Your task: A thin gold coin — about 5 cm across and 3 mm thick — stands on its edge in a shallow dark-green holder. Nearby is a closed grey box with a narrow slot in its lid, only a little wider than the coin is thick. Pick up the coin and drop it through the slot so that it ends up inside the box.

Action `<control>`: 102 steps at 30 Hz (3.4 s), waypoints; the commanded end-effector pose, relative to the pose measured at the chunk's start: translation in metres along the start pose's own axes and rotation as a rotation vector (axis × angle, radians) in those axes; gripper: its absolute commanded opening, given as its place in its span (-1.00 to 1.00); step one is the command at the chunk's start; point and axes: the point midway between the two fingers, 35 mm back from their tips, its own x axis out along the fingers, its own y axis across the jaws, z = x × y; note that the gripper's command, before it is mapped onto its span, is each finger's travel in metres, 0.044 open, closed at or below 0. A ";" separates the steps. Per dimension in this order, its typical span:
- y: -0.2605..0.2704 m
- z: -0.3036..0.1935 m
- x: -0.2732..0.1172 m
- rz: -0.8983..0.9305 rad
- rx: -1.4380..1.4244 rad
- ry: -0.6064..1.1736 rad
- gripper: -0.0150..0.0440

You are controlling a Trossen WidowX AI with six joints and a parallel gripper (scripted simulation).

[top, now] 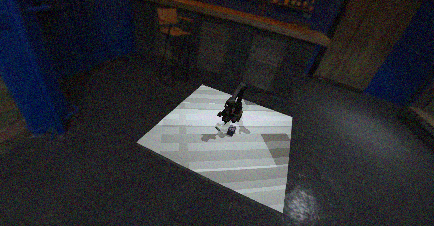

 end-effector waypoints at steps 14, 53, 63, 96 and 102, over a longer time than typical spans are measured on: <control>0.042 -0.007 0.000 0.004 0.004 -0.004 -0.49; 0.075 -0.017 0.000 0.003 -0.002 0.001 -0.49; 0.076 -0.017 0.004 0.003 0.001 0.001 -0.49; 0.076 -0.017 0.017 0.003 0.005 0.001 0.05; 0.076 -0.017 0.017 0.003 0.005 0.001 0.05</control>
